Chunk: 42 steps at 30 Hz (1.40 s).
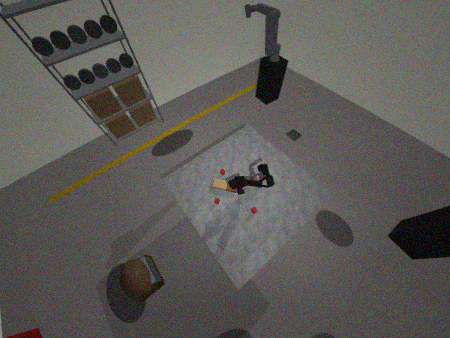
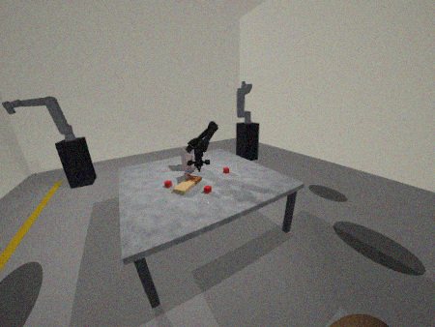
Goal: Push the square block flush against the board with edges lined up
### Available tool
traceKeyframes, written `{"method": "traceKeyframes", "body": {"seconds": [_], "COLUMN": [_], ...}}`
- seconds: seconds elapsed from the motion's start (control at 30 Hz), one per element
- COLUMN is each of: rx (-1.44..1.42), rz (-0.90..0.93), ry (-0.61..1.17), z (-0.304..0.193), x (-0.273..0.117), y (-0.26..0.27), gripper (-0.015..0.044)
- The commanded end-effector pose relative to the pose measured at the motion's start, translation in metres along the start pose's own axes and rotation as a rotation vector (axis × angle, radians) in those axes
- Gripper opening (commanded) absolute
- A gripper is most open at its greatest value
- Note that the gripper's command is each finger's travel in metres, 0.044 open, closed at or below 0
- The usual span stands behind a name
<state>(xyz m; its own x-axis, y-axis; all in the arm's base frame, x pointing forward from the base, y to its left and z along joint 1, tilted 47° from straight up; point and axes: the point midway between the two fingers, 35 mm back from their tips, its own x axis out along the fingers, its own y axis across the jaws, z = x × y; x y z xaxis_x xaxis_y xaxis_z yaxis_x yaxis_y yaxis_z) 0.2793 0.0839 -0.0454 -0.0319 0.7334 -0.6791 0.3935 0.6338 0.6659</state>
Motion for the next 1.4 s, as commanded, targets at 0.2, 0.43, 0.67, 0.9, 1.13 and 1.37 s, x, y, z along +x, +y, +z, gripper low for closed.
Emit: {"method": "traceKeyframes", "body": {"seconds": [0.2, 0.43, 0.67, 0.9, 1.13, 1.37], "rx": [-0.326, -0.567, -0.808, -1.049, -1.256, -1.331], "rz": [-0.005, -0.006, -0.008, -0.009, -0.009, -0.008], "ry": [0.000, 0.001, 0.003, 0.005, 0.006, 0.007], "z": [0.026, 0.043, 0.061, 0.077, 0.091, 0.097], "x": [-0.001, -0.002, -0.002, -0.002, -0.002, 0.033], "y": [0.005, 0.009, 0.012, 0.015, 0.017, 0.018], "gripper": [0.0000, 0.0000, 0.0000, 0.0000, 0.0000, 0.0000]}}
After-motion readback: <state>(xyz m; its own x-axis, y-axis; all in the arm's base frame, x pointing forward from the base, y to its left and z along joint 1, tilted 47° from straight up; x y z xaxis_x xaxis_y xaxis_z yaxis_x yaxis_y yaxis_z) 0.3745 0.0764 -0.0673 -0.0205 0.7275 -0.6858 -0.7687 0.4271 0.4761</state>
